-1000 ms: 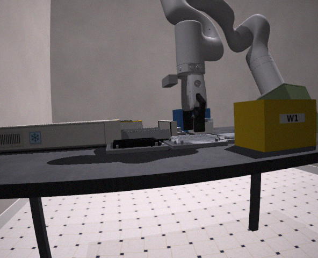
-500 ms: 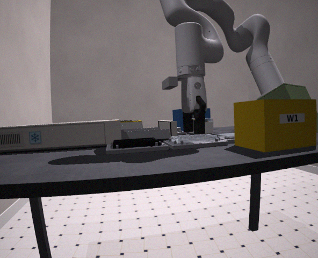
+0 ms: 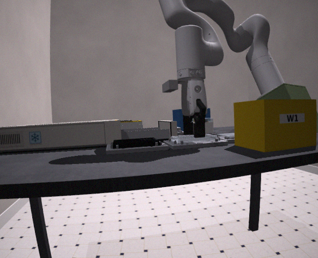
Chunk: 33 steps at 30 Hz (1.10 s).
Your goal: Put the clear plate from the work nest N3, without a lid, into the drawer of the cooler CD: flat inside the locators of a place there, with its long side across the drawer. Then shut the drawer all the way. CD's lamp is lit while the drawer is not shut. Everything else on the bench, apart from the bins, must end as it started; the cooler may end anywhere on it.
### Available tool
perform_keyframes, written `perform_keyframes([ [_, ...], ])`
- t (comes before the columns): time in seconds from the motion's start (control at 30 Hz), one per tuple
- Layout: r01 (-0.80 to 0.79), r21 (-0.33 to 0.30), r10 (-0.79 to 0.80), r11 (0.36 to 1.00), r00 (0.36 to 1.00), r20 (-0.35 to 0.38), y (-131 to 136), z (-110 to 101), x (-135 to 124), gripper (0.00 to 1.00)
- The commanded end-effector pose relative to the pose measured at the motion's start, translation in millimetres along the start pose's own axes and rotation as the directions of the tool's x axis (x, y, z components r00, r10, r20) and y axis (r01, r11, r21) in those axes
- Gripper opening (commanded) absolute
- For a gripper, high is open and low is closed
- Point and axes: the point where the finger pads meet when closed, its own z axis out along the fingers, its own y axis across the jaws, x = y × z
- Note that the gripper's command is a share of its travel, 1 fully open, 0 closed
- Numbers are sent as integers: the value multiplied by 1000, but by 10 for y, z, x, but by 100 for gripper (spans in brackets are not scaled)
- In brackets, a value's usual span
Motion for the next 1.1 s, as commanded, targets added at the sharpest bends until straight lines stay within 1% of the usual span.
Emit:
perform_keyframes([
  [0.0,0,1,0,1000,1000,-2,-4,22,8,100],
  [0.73,0,1,0,1000,1000,-2,-4,41,8,100],
  [0.77,0,1,0,1000,1000,-2,-4,36,8,0],
  [1.07,0,1,0,1000,1000,-2,-4,31,8,0],
])
